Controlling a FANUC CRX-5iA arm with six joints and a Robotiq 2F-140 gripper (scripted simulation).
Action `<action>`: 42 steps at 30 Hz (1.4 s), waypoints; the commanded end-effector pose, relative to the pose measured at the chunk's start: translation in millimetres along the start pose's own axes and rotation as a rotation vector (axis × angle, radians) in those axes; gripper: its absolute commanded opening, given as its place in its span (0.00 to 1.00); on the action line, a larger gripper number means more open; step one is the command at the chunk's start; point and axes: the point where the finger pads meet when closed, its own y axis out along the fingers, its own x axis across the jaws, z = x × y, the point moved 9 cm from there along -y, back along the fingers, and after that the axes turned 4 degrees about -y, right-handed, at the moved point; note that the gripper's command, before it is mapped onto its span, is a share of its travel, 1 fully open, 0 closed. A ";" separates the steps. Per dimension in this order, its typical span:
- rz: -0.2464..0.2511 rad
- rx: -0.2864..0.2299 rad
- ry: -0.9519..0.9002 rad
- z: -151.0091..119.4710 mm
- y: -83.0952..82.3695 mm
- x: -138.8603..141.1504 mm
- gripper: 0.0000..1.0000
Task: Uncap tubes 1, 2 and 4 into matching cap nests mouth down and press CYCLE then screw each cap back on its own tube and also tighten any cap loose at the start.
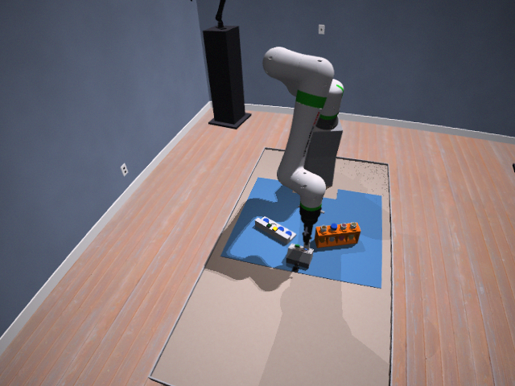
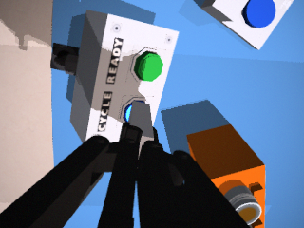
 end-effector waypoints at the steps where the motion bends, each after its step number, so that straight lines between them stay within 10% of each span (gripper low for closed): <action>1: 0.000 0.000 0.000 0.0 0.1 0.0 0.00; 32: 0.000 0.000 0.000 0.0 -31.7 0.0 0.00; 33: 0.000 0.000 -0.083 7.7 -31.6 3.1 1.00; 42: 0.000 0.000 -0.500 46.4 -30.7 18.7 1.00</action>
